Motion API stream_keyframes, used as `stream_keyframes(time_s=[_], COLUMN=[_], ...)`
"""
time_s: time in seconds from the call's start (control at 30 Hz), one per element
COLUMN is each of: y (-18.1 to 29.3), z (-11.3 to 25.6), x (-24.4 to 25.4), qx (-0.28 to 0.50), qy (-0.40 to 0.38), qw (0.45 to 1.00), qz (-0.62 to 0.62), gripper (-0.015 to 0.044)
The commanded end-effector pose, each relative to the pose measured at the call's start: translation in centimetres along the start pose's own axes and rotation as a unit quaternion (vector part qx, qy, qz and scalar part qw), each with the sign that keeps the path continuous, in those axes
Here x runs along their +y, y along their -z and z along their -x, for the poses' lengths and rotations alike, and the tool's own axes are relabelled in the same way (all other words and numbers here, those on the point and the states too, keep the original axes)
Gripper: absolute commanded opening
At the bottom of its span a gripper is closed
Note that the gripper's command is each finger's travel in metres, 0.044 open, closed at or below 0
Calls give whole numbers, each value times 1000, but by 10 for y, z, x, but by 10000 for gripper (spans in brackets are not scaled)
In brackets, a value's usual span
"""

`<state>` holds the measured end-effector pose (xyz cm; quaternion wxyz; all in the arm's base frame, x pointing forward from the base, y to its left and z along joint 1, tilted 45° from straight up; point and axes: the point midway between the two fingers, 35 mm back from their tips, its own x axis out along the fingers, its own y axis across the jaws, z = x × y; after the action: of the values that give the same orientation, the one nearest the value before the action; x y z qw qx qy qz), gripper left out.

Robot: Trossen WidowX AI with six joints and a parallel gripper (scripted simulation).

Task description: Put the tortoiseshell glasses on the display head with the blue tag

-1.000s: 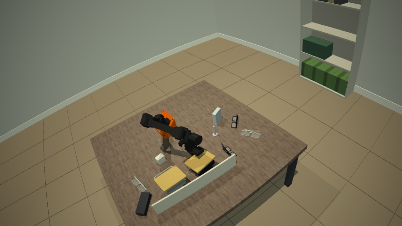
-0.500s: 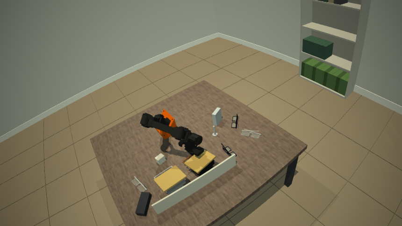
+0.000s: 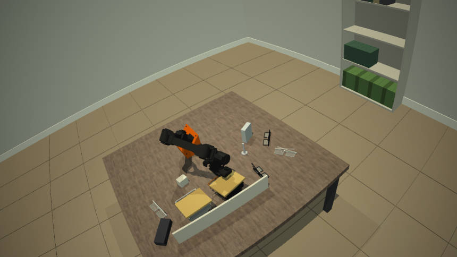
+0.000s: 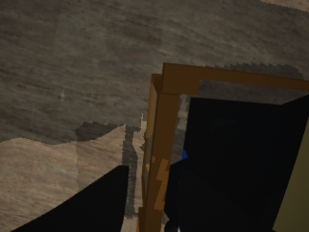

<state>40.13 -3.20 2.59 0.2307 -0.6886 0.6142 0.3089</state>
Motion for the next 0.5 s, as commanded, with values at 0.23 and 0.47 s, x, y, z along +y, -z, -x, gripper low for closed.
stream_keyframes(time_s=[0.23, 0.47], y=[-2, -2], z=[27, 34], x=[-2, 6], qx=[-6, -7], qy=[-30, -35], qw=[1000, 999], qz=[0, 0], gripper=[107, 107])
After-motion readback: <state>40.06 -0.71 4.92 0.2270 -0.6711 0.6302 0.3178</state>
